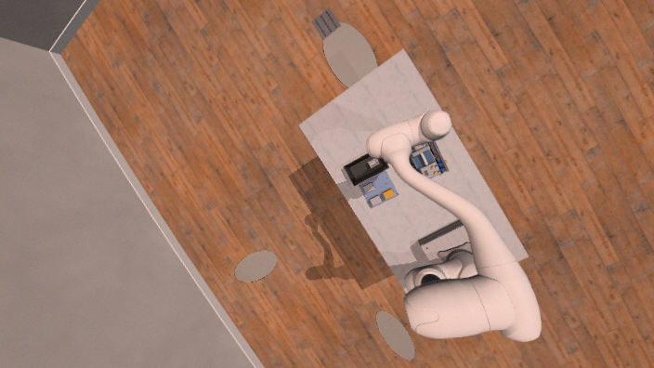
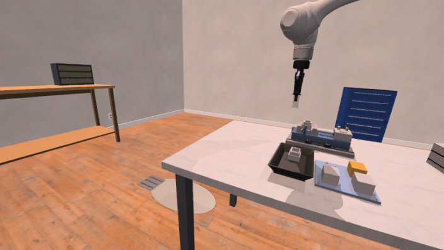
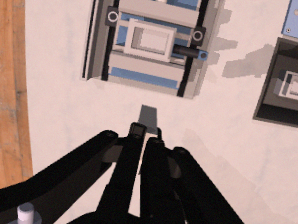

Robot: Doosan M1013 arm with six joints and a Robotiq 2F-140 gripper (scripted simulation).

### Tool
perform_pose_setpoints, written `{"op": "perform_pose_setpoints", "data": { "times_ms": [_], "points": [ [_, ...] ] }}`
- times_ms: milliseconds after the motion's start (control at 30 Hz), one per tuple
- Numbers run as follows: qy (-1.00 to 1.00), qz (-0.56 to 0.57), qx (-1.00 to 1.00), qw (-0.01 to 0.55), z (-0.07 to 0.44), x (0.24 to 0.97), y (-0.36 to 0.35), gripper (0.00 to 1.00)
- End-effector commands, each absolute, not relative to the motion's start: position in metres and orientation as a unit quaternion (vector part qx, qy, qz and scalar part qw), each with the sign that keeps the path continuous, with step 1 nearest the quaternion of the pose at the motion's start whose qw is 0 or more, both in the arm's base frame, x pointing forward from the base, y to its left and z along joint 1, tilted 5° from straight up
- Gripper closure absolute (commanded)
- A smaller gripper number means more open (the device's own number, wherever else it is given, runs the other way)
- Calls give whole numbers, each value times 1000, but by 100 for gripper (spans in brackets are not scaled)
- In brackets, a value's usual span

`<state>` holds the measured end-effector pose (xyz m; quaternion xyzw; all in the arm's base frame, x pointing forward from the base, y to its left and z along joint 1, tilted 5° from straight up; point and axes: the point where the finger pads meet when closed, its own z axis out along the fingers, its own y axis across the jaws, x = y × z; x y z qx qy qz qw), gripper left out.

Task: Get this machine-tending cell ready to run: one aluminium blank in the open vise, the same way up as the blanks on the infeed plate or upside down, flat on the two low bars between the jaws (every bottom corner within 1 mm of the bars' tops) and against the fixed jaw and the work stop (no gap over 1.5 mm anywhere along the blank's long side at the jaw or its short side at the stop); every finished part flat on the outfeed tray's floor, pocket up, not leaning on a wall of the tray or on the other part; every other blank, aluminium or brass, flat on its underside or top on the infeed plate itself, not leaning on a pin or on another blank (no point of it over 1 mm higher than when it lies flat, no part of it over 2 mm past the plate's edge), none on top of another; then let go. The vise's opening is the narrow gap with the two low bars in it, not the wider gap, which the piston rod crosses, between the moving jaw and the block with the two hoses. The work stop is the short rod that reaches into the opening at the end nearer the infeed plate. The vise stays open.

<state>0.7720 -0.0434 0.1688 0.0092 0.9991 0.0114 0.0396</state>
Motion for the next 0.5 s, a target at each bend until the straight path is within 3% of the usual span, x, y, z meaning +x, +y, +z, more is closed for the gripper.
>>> {"op": "perform_pose_setpoints", "data": {
  "times_ms": [0,467],
  "points": [
    [997,14,71,39,168,766,-45,100],
    [936,24,350,33,167,739,-51,100]
  ]
}}
